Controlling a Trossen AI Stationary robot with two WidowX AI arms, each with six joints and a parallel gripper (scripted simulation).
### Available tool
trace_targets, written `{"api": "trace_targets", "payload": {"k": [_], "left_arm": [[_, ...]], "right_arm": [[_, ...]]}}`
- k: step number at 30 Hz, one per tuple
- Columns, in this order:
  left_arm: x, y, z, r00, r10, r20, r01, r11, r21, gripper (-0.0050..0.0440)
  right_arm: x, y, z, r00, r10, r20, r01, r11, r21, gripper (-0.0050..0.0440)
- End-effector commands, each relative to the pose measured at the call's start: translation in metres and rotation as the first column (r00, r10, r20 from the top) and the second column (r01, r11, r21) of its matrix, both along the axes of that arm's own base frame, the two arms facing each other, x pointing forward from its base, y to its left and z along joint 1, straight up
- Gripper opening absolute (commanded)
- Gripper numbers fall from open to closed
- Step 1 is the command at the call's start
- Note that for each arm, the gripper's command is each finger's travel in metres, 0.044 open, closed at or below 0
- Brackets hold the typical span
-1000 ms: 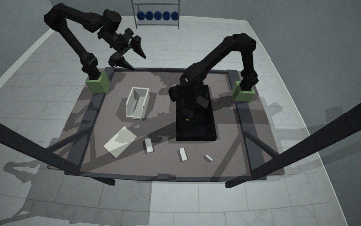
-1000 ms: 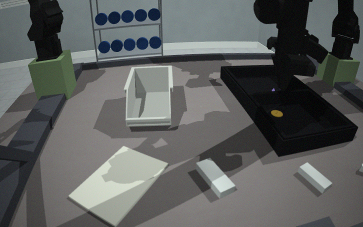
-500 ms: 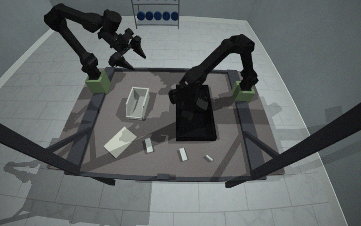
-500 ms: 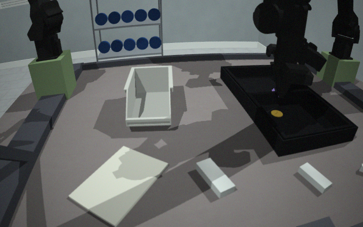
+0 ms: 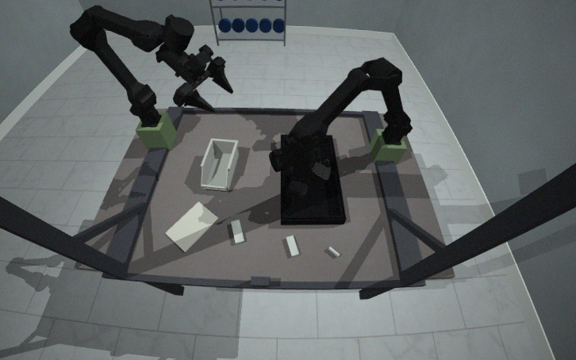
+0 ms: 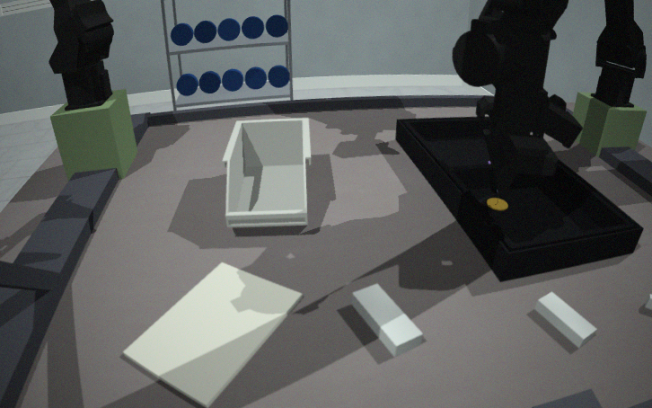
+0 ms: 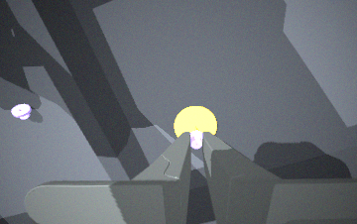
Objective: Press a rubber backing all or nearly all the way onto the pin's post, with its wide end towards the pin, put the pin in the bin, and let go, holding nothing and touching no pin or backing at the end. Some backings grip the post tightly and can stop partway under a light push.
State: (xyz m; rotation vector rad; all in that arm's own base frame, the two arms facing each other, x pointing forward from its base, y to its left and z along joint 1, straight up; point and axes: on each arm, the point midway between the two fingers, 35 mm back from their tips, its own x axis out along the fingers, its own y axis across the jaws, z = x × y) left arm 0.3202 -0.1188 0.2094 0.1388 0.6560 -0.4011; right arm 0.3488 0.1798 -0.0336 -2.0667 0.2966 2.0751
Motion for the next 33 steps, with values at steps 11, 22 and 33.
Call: {"api": "trace_targets", "payload": {"k": [11, 22, 33], "left_arm": [[0.001, 0.000, 0.008, 1.000, -0.001, 0.022, 0.001, 1.000, -0.008, 0.0440], [0.001, 0.000, 0.008, 1.000, -0.001, 0.022, 0.001, 1.000, -0.008, 0.0440], [0.001, 0.000, 0.008, 1.000, -0.001, 0.022, 0.001, 1.000, -0.008, 0.0440]], "right_arm": [[0.007, 0.002, 0.004, 1.000, -0.003, 0.028, 0.003, 1.000, 0.015, -0.0050], [0.002, 0.000, -0.003, 1.000, -0.004, 0.016, 0.004, 1.000, 0.009, -0.0050], [0.005, 0.003, 0.000, 1.000, -0.003, 0.028, 0.003, 1.000, 0.015, -0.0050]]}}
